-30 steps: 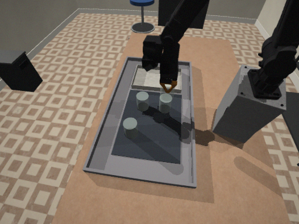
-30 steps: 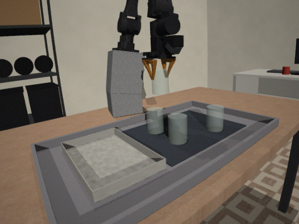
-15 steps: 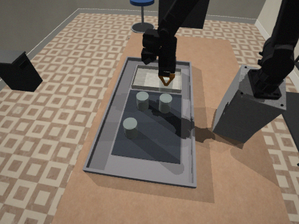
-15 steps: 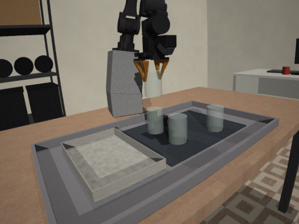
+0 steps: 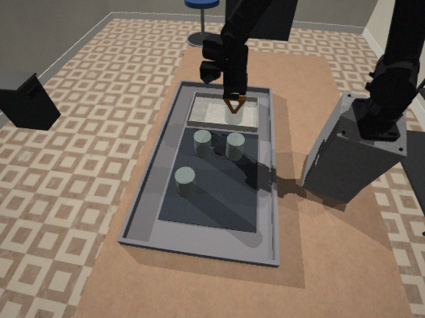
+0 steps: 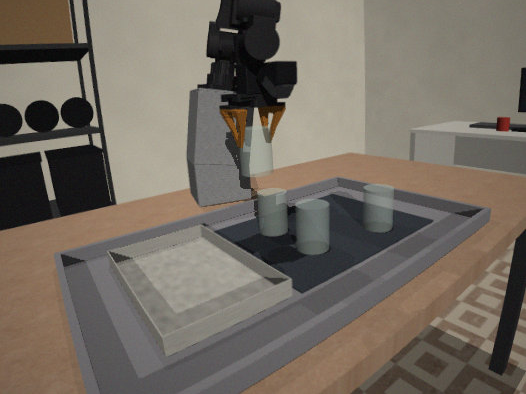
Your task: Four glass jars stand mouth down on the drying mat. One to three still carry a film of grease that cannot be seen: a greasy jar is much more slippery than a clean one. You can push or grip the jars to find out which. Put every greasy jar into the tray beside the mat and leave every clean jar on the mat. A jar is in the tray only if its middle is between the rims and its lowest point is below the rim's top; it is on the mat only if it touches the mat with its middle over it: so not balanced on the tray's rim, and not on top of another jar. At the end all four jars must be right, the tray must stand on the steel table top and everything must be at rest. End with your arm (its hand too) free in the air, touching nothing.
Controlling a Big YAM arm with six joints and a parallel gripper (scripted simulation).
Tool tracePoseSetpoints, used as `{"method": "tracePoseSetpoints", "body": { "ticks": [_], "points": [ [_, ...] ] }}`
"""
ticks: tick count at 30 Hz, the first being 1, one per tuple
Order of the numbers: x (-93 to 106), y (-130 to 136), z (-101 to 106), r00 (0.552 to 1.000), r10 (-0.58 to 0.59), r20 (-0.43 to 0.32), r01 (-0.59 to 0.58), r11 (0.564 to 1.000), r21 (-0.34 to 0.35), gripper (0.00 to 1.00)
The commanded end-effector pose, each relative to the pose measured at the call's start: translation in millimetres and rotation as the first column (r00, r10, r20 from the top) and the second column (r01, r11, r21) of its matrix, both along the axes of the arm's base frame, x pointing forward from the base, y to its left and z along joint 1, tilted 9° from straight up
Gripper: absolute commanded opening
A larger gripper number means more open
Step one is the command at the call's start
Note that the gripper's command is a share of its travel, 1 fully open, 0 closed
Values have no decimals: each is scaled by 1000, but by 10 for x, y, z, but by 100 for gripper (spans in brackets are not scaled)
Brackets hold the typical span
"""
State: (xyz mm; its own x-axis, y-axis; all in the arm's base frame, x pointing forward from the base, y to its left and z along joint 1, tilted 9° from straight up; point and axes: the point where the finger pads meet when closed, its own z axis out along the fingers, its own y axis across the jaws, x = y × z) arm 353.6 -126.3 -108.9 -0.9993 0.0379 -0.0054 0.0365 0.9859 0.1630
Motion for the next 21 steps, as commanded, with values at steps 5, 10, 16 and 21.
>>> {"method": "tracePoseSetpoints", "body": {
  "ticks": [5, 10, 16, 21],
  "points": [
    [199, -296, 68, 999, 10, 37, -10, 1000, -12, 0],
    [230, -457, 44, 999, 10, 37, -10, 1000, -12, 0],
    [267, -650, 17, 999, 10, 37, -10, 1000, -12, 0],
    [286, -747, 3, 999, 10, 37, -10, 1000, -12, 0]
  ]
}}
